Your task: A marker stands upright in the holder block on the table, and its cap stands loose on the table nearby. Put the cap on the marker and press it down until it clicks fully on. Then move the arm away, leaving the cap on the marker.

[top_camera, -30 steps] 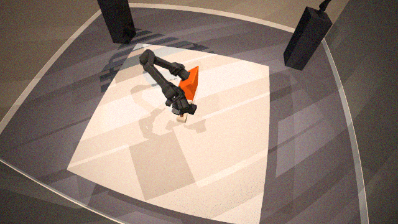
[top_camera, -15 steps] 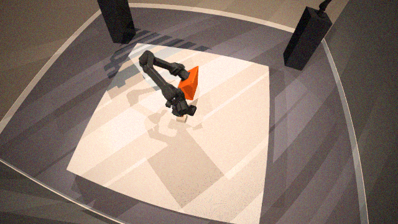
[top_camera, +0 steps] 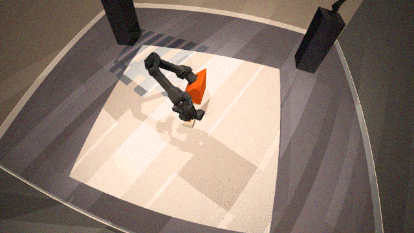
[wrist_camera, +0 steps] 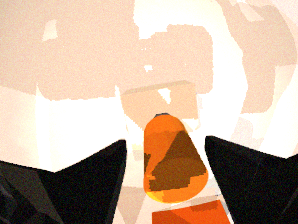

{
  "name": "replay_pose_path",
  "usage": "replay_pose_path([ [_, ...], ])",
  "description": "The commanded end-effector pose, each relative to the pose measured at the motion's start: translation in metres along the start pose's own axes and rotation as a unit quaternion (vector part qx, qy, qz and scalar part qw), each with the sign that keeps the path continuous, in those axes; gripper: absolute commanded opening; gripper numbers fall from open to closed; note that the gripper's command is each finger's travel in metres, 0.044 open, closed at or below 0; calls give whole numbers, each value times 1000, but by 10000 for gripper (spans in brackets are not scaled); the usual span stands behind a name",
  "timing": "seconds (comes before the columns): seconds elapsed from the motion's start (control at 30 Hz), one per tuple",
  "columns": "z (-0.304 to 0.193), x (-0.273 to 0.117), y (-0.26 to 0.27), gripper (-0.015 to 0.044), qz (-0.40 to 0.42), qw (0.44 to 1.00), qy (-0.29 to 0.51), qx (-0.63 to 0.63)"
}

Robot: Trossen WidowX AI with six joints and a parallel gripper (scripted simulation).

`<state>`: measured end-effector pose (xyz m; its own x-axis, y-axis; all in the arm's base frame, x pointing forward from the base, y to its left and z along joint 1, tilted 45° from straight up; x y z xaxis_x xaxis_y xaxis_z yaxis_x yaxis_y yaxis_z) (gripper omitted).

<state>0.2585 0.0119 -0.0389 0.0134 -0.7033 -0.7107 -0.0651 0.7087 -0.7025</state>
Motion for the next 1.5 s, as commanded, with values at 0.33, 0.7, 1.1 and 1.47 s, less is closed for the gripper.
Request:
replay_pose_path([
  [0.33, 0, -72, 1, 440, 2, 1000, 0, 0],
  [0.7, -3, -66, 0, 282, -1, 998, -1, -70],
  [1.1, -3, -66, 0, 0, -1, 998, -1, -70],
  [1.47, -3, -65, 0, 0, -1, 998, -1, -70],
])
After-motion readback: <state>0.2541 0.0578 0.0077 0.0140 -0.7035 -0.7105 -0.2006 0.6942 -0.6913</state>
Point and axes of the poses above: the point midway between the two fingers, 35 mm back from their tips, its own x axis out along the fingers, its own y axis across the jaws, z = x × y, the point moved 1 cm from there along -x, back along the fingers, and after that the axes turned 12 degrees about -x, right-handed, at the moved point
